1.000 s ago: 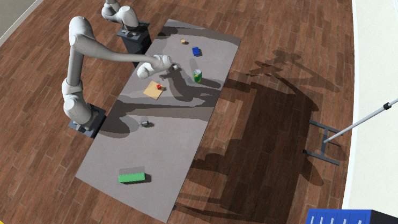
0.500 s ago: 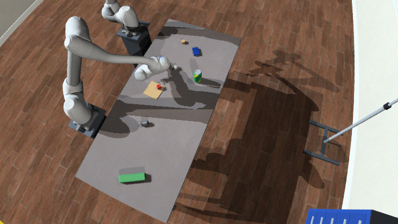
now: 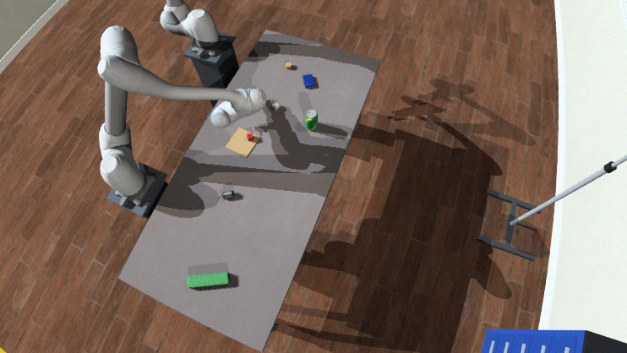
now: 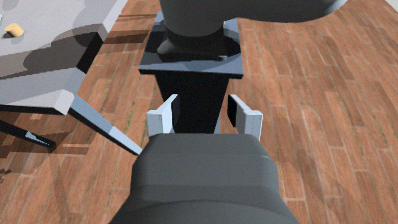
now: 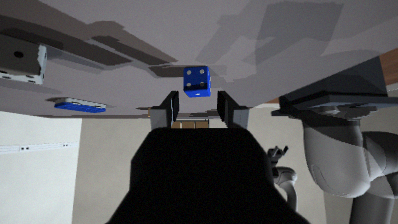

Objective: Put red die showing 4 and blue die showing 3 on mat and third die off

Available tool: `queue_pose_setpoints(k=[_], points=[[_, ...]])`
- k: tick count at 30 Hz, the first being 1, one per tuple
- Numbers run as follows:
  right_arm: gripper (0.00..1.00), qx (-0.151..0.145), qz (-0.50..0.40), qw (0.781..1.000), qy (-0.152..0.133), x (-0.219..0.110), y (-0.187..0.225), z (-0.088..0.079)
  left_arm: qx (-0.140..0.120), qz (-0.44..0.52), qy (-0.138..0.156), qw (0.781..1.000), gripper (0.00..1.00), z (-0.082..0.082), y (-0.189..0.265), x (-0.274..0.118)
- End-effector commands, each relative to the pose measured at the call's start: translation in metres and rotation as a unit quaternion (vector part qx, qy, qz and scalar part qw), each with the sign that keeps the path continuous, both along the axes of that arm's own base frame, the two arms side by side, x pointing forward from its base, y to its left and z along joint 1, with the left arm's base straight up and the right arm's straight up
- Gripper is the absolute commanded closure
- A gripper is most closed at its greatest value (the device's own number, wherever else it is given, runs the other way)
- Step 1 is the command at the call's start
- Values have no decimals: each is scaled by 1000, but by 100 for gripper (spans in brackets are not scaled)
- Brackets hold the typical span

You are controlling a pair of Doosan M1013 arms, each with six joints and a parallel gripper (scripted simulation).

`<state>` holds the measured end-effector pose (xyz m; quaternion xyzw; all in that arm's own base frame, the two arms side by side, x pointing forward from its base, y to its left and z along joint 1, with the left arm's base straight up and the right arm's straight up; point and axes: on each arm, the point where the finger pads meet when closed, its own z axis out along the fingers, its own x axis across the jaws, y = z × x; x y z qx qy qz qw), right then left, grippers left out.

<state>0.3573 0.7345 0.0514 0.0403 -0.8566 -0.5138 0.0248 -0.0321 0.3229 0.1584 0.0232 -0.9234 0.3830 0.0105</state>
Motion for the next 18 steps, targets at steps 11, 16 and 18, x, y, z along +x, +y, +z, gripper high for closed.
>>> queue_pose_setpoints(k=[11,16,18], points=[[13,1,0,1000,0,0,0,50,1,0,0,1000,0,0,0,0],[13,1,0,1000,0,0,0,54,1,0,0,1000,0,0,0,0],[13,1,0,1000,0,0,0,54,1,0,0,1000,0,0,0,0]])
